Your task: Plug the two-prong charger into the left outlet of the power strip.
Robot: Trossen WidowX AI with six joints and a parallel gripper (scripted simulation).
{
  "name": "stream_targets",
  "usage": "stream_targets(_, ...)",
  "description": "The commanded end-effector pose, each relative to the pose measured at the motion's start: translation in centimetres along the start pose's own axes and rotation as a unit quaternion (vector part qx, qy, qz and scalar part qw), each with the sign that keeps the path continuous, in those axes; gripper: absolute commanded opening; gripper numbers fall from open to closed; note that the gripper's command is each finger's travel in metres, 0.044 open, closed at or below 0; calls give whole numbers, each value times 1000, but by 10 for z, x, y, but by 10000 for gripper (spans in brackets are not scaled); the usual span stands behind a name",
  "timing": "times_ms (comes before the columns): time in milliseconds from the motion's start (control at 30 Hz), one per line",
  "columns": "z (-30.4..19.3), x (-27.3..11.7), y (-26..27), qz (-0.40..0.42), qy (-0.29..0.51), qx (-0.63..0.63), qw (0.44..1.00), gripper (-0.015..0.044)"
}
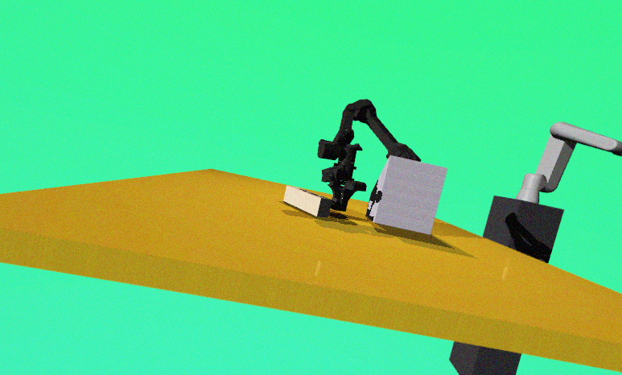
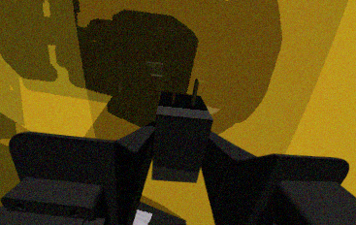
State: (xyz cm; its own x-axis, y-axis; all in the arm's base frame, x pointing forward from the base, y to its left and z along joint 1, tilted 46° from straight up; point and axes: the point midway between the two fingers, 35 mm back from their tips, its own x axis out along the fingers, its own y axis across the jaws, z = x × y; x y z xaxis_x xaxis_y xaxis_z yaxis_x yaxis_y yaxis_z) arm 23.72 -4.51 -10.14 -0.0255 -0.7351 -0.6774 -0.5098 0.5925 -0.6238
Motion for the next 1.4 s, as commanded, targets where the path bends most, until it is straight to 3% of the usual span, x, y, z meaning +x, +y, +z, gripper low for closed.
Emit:
stream_targets(0,5,0,0,-3,0,-6,1000,0)
stream_targets(1367,49,0,11,-6,0,-45,999,0)
